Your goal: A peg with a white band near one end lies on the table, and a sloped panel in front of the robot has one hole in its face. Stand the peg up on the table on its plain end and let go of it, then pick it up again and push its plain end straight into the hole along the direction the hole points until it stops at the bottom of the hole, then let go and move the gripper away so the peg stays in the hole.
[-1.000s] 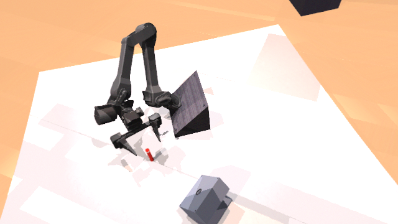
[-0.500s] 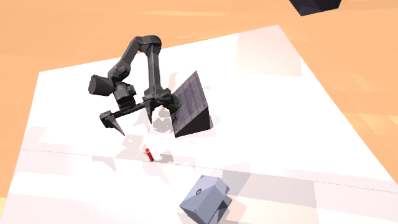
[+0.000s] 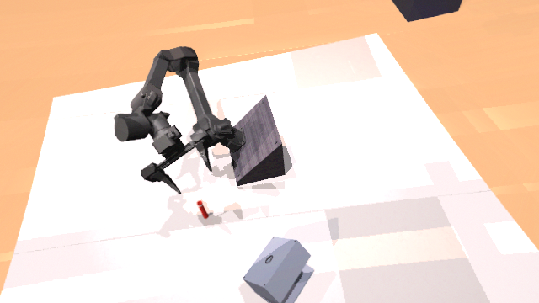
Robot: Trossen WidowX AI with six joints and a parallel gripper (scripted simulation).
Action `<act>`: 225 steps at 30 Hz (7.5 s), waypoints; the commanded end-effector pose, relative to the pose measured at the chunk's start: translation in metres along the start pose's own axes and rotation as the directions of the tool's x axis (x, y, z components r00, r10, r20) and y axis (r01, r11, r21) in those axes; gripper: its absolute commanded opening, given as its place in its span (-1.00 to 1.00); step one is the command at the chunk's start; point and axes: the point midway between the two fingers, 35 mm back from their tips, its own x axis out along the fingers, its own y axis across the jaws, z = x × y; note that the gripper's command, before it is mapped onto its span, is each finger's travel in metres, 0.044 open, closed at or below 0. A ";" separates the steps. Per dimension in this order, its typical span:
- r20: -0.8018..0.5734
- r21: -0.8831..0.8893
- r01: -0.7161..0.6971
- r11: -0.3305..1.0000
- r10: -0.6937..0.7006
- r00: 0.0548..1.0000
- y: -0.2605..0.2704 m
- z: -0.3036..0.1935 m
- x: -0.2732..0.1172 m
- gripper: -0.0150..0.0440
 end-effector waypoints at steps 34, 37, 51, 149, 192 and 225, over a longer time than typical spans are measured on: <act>-0.898 -0.071 0.161 0.984 -0.134 0.419 -0.016 -0.041 0.026 1.00; -0.910 -0.157 0.169 0.973 -0.209 0.357 -0.019 -0.036 0.031 1.00; -0.911 -0.205 0.159 0.966 -0.248 0.330 -0.021 -0.034 0.033 1.00; -0.910 -0.261 -0.011 0.965 -0.242 0.336 -0.031 -0.070 0.051 -0.49; -0.851 -0.196 -0.120 0.973 -0.107 0.515 0.001 -0.023 0.075 -0.49; -0.671 -0.229 -0.243 0.943 0.028 0.741 0.017 0.007 0.120 -0.49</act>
